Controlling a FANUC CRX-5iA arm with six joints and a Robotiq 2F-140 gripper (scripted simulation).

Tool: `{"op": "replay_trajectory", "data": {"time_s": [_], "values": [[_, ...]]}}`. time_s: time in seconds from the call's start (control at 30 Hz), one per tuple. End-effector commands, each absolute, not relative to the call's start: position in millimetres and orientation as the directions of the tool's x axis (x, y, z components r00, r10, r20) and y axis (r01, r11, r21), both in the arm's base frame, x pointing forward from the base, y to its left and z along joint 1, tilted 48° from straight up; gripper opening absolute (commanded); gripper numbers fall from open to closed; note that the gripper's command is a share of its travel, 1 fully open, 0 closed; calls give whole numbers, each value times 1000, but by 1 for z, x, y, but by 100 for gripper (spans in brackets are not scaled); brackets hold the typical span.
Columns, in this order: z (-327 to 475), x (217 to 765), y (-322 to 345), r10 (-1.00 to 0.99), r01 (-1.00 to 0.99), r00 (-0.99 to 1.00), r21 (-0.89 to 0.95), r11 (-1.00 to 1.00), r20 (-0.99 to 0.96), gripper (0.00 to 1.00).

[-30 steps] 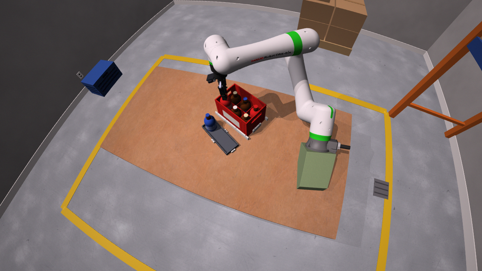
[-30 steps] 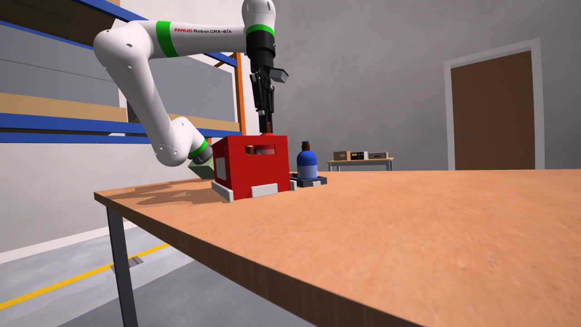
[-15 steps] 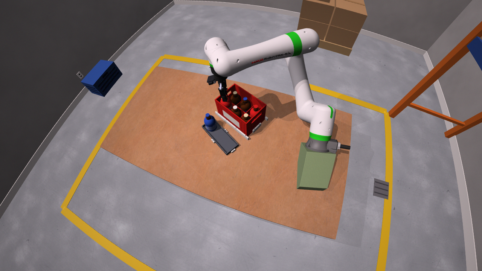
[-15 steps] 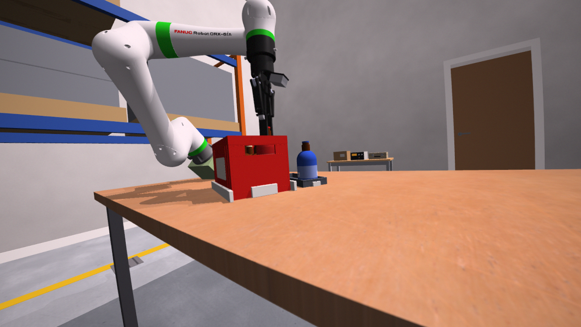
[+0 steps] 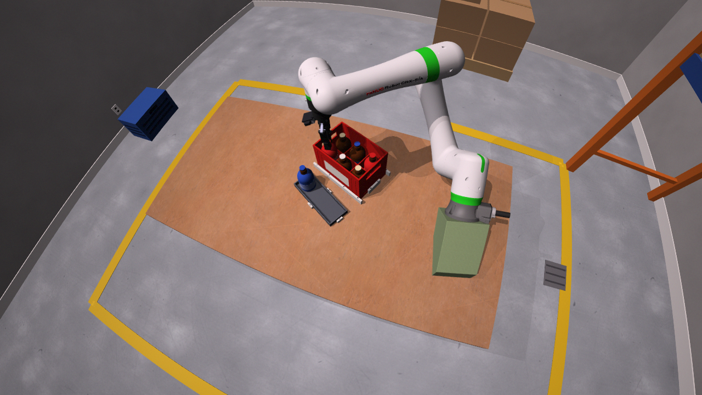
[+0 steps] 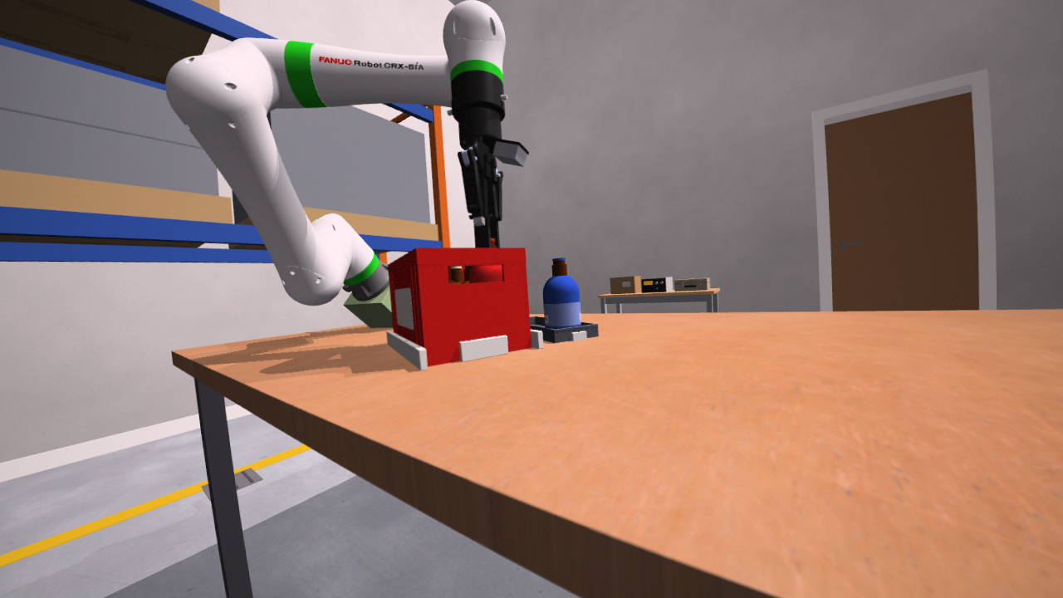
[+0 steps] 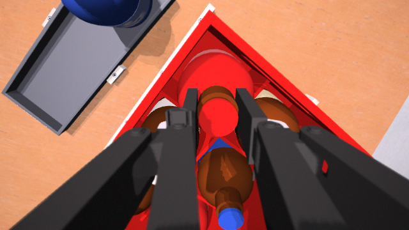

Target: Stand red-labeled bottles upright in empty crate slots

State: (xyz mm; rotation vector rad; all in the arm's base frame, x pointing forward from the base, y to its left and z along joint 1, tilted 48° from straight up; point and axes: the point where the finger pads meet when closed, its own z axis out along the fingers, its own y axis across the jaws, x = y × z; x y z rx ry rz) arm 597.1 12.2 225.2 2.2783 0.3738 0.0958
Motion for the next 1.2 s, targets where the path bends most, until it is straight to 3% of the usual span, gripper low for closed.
{"op": "replay_trajectory", "data": {"time_s": [0.0, 1.17], "values": [[226, 598, 13, 299, 236, 953, 740, -630, -49, 10], [217, 600, 4, 299, 236, 953, 740, -630, -49, 10]]}}
